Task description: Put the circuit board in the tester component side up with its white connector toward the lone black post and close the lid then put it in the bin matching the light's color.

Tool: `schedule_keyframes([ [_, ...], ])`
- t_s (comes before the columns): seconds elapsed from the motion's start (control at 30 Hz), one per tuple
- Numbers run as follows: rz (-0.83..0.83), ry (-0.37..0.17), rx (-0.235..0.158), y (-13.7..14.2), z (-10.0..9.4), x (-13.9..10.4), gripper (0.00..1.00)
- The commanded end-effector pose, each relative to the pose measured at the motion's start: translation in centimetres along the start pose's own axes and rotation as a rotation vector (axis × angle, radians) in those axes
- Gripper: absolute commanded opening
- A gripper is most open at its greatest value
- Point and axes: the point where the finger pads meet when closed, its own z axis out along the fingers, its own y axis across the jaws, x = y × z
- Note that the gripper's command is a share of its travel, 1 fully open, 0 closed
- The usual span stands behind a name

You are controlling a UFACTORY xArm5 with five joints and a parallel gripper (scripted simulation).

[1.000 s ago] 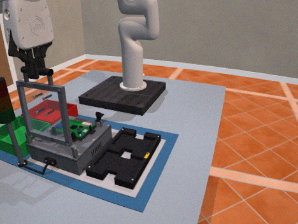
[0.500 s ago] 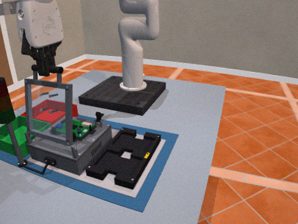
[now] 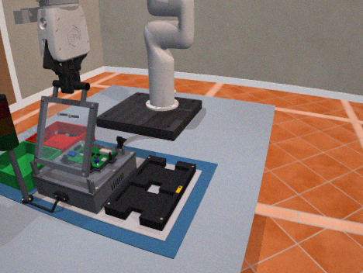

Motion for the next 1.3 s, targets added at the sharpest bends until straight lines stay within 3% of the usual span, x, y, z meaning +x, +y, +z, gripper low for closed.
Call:
schedule_keyframes([
  [0.0,0.000,0.000,0.006,1.4,0.6,0.0,0.00],
  [0.47,0.000,0.000,0.006,4.5,3.1,0.0,0.00],
  [1.27,0.000,0.000,0.006,8.8,9.4,0.0,0.00],
])
